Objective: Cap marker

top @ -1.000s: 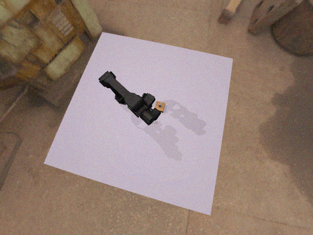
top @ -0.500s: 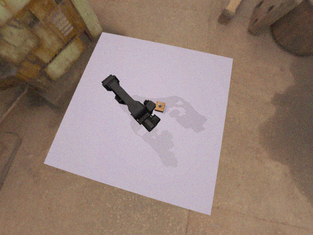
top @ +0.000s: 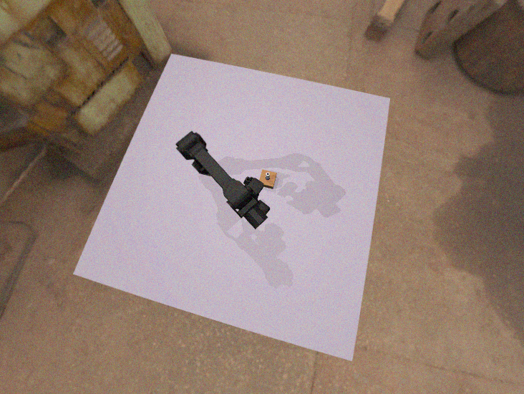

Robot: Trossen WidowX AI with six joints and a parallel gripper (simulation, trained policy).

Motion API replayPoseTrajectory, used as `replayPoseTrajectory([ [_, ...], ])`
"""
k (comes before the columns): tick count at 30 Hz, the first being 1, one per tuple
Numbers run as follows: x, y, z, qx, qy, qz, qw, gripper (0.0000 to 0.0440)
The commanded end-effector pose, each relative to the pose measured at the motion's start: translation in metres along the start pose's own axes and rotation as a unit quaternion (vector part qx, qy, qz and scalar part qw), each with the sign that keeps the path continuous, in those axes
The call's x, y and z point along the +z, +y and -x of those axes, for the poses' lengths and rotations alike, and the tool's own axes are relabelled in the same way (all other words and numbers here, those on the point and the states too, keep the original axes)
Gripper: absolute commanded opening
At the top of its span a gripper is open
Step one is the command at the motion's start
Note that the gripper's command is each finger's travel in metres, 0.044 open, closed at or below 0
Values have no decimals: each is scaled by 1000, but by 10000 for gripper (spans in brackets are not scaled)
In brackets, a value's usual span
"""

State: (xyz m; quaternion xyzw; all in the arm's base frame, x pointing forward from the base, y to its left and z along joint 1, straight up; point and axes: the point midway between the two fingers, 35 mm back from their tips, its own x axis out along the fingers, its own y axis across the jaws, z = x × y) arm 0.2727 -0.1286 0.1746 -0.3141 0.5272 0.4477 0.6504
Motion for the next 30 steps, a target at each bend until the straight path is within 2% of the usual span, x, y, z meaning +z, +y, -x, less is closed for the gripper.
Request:
replayPoseTrajectory([
  [1,-6,-6,-7,8,16,7,1000,317],
  [30,-20,-11,-73,86,86,76,990,288],
])
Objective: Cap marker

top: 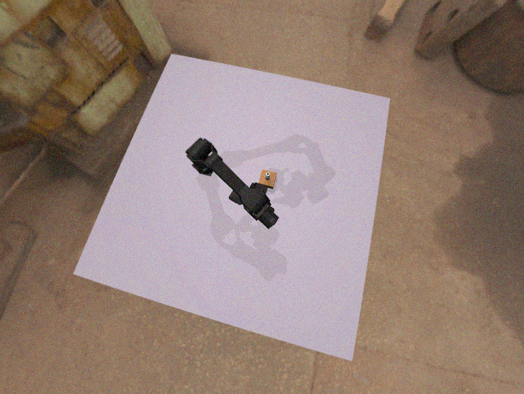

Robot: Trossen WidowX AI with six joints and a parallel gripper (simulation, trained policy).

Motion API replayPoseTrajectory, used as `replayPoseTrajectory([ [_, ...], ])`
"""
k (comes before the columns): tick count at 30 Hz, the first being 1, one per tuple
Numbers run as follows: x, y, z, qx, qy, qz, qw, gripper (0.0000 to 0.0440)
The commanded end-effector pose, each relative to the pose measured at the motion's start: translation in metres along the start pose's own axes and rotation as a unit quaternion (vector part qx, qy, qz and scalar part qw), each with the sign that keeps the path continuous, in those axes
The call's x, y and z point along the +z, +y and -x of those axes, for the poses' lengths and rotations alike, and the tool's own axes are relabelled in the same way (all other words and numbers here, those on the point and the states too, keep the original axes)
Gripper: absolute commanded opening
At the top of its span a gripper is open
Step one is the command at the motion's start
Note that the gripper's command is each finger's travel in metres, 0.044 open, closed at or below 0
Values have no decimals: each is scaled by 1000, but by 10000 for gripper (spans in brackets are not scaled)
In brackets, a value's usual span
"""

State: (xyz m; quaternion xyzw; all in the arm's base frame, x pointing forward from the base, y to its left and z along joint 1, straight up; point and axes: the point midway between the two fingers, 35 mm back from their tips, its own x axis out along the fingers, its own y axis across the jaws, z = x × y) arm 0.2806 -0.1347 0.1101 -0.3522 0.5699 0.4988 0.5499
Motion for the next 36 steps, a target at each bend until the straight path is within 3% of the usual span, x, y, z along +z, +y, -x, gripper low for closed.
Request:
replayPoseTrajectory([
  [1,1,2,-15,16,5,16,1000,286],
  [18,4,4,-56,36,21,83,996,242],
  [21,4,4,-57,33,27,93,995,202],
  [27,5,1,-44,10,40,110,993,53],
  [36,9,-9,-16,-32,66,136,988,46],
])
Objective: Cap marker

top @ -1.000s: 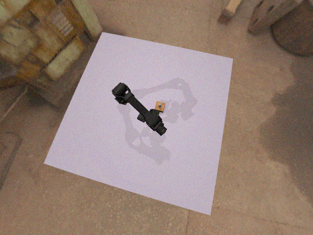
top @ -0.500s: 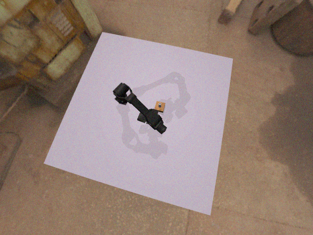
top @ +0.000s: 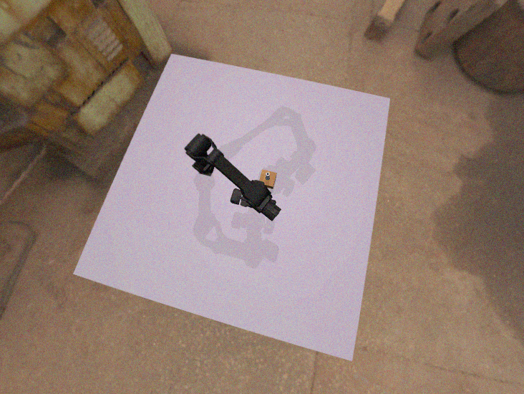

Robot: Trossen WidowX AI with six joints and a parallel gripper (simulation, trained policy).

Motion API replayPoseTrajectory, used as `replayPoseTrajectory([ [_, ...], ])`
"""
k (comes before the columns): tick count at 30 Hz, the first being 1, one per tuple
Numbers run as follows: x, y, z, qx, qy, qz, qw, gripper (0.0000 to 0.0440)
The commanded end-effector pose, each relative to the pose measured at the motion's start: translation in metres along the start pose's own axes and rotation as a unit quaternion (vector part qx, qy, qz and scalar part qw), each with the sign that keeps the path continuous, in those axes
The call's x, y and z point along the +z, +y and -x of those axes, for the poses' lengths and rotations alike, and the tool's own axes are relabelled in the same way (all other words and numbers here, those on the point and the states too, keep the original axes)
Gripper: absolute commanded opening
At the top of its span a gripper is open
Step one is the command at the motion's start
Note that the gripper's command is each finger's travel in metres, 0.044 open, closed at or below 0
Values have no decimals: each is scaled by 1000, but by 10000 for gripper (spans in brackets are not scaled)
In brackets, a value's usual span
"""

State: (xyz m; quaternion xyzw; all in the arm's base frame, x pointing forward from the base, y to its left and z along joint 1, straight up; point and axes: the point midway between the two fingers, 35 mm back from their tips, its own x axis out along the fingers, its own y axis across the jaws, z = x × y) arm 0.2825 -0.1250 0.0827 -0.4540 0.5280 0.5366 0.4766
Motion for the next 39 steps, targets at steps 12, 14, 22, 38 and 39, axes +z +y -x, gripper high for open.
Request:
replayPoseTrajectory([
  [12,20,-17,50,-53,23,41,998,44],
  [14,27,-19,55,-56,23,45,997,42],
  [22,58,-27,72,-64,21,62,996,32],
  [38,124,-30,91,-59,16,99,993,4],
  [39,128,-29,91,-58,16,101,993,2],
])
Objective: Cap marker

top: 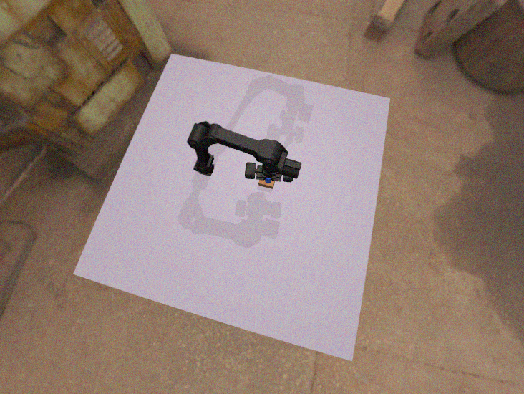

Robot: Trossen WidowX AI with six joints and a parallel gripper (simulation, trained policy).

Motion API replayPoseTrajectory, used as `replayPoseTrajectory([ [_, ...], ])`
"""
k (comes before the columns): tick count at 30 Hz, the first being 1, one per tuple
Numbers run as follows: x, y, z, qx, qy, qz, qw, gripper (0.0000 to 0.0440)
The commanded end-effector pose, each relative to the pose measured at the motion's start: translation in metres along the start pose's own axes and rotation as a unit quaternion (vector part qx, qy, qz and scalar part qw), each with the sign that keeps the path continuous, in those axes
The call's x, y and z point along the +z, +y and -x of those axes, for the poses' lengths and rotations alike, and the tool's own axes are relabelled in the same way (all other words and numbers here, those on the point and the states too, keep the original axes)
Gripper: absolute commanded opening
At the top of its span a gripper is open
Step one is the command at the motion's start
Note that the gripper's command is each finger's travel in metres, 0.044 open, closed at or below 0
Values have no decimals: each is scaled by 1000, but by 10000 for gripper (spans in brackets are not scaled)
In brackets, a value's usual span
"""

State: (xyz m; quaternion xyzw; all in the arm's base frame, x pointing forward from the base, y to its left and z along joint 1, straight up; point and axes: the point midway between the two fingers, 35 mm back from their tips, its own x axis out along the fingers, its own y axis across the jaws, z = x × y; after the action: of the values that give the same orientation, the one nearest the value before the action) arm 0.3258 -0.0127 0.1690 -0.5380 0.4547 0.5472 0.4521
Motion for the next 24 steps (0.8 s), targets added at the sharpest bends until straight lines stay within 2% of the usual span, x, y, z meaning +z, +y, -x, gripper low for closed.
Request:
replayPoseTrajectory([
  [1,16,-2,5,2,-3,7,1000,0],
  [9,35,0,9,11,-3,20,1000,0],
  [24,35,5,-12,41,-5,25,999,0],
])
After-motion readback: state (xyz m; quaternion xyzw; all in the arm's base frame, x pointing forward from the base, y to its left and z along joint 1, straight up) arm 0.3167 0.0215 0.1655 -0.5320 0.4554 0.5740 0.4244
